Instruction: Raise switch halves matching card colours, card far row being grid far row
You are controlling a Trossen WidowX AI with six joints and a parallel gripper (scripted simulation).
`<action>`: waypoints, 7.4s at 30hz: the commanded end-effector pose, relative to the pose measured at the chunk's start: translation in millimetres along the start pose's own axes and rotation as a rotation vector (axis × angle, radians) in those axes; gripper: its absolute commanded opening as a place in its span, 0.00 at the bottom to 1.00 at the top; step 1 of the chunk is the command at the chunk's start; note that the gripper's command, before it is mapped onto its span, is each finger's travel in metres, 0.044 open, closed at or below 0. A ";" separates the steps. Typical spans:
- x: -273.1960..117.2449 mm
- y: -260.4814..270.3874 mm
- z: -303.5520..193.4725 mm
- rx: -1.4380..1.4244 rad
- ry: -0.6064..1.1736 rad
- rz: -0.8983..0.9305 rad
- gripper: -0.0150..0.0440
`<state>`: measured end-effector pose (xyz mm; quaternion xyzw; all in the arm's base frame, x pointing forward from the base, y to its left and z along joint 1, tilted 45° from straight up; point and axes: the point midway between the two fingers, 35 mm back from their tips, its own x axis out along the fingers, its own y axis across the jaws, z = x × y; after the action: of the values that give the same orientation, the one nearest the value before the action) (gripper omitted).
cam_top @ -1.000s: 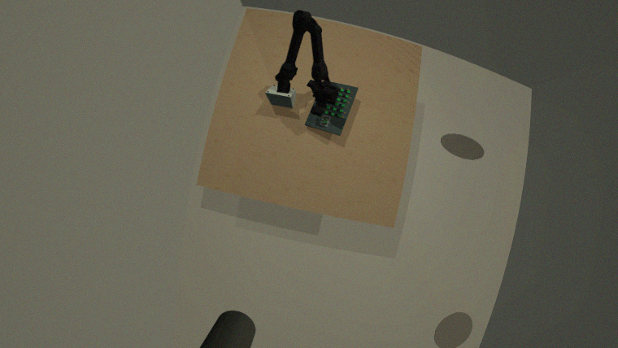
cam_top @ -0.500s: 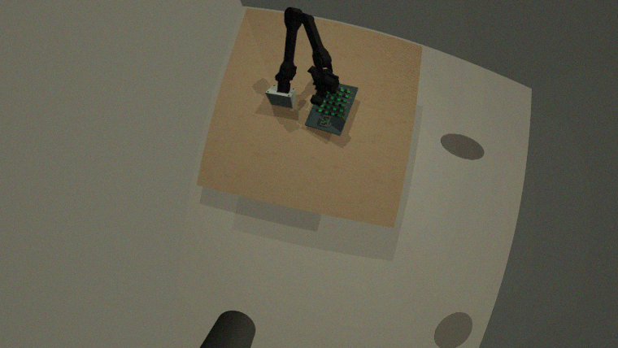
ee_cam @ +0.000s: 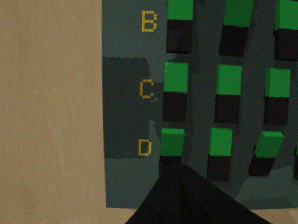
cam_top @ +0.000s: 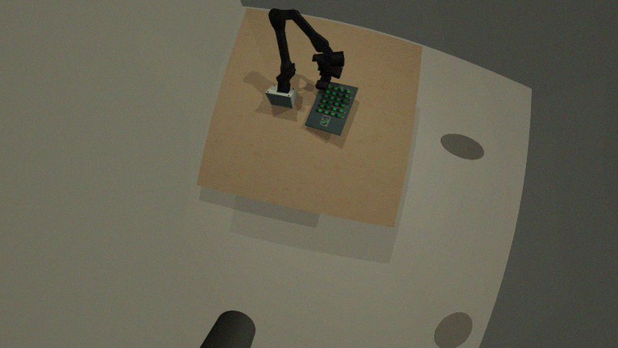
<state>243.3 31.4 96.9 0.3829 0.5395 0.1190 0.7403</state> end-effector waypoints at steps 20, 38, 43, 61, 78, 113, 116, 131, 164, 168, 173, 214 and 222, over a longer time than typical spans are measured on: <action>36.5 -1.4 -2.1 0.013 0.015 -0.002 0.25; 36.9 -1.4 -2.1 0.013 0.015 -0.002 0.25; 37.5 -1.4 -2.1 0.013 0.015 -0.002 0.25; 39.9 -1.4 -2.1 0.013 0.015 -0.002 0.25; 42.2 -1.4 -2.0 0.013 0.015 -0.002 0.25; 11.9 -131.4 -24.1 0.012 -0.036 -0.012 0.25; 12.7 -131.4 -24.1 0.012 -0.036 -0.012 0.25; 34.2 -131.3 -24.0 0.012 -0.036 -0.010 0.25; 38.1 -131.2 -24.0 0.012 -0.036 -0.010 0.25; 38.6 -131.2 -24.0 0.012 -0.036 -0.010 0.25; 39.3 -131.2 -24.0 0.012 -0.036 -0.010 0.25; -30.3 -83.2 46.5 0.011 -0.012 -0.010 0.25; -30.3 -83.2 46.5 0.011 -0.012 -0.010 0.25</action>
<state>252.0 -63.2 65.2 0.3829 0.5383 0.1107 0.7425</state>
